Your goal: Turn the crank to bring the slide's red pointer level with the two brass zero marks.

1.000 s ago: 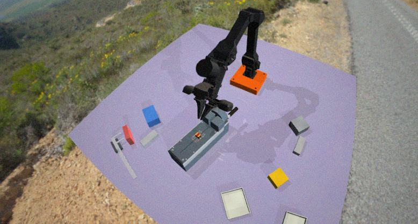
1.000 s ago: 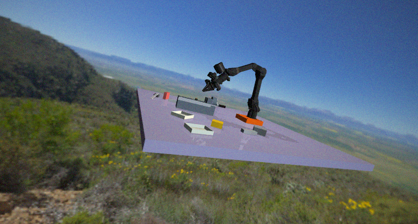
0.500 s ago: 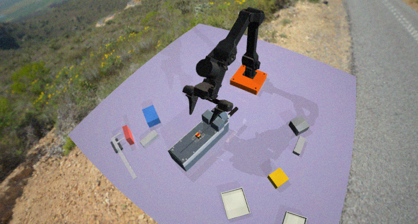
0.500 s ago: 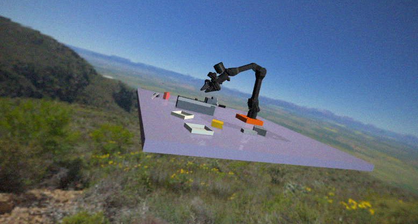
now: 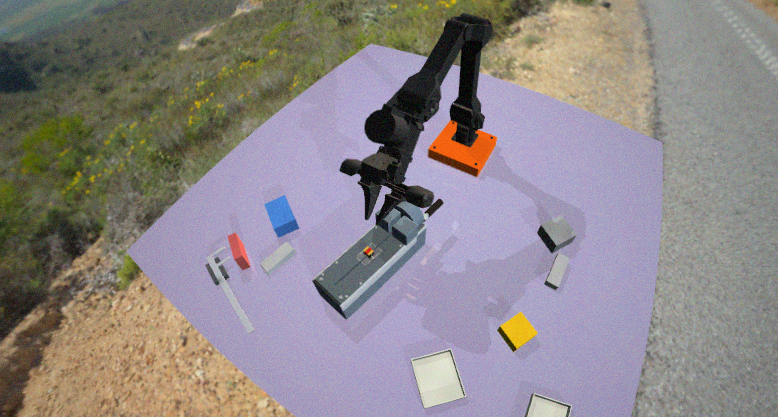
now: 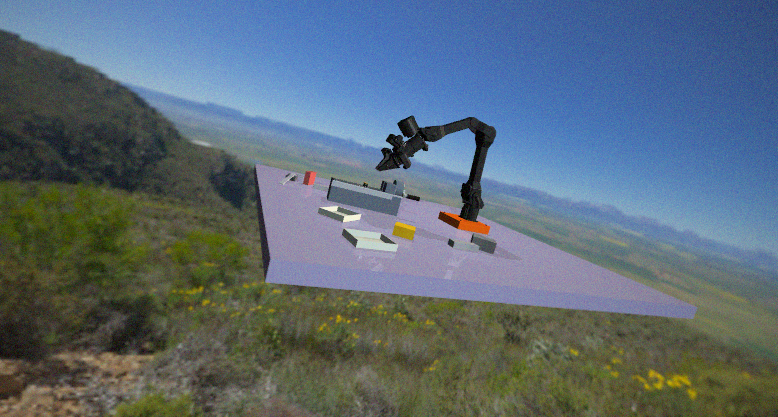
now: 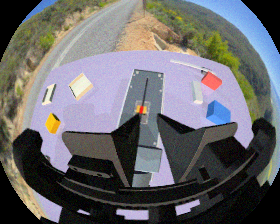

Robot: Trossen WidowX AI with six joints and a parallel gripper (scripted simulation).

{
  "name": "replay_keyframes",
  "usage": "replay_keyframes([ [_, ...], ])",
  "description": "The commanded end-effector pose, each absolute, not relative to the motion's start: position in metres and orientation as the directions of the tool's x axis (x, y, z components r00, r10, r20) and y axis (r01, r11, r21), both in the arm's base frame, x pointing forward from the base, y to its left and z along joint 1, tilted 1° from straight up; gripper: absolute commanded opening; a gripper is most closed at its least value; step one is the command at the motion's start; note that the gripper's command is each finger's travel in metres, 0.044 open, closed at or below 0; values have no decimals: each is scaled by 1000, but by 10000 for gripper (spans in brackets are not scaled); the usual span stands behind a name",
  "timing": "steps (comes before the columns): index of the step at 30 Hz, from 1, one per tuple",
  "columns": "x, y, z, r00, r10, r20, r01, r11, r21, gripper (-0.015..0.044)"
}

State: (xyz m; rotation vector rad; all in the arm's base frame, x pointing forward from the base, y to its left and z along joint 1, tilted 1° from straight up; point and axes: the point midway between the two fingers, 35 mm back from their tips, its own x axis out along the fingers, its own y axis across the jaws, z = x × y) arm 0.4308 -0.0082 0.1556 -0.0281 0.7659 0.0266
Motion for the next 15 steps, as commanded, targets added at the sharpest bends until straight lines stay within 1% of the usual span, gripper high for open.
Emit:
replay_keyframes([
  [1, 431, -8, 156, 720, 14, -693, -34, 999, -15, 20],
  [2, 431, -8, 156, 720, 14, -693, -34, 999, -15, 0],
  [15, 431, -8, 156, 720, 15, -693, -35, 999, -15, 0],
])
